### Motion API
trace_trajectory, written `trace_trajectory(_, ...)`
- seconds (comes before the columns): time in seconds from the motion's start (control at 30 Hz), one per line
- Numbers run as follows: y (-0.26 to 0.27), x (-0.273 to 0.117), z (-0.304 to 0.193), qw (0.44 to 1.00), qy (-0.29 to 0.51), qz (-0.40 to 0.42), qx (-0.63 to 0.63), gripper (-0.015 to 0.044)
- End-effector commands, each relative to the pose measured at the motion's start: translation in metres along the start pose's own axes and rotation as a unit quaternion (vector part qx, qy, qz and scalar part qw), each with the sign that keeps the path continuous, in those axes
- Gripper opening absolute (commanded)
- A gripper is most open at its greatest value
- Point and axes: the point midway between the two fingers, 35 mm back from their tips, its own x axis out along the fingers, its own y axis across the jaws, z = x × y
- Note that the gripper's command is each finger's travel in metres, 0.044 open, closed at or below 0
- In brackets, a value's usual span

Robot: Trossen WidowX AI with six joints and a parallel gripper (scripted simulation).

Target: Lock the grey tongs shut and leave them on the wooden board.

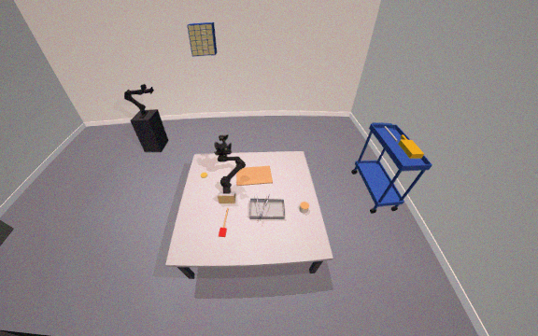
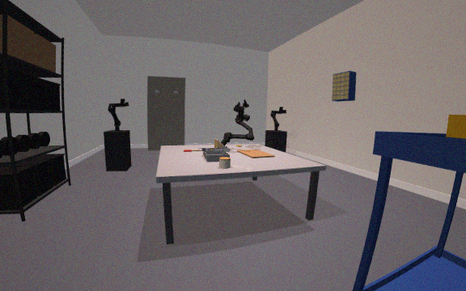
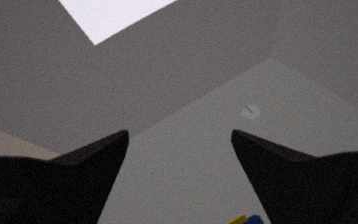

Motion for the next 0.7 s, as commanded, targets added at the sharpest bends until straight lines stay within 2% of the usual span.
trace_trajectory(0.0, 0.000, 0.000, 0.000, 1.000, 0.000, 0.000, 0.000, 0.0426)
trace_trajectory(0.17, -0.001, 0.008, 0.016, 0.999, -0.002, 0.001, 0.032, 0.0440)
trace_trajectory(0.37, -0.020, 0.035, 0.066, 0.994, -0.029, -0.022, 0.098, 0.0440)
trace_trajectory(0.67, -0.117, 0.094, 0.123, 0.969, -0.058, -0.142, 0.192, 0.0440)
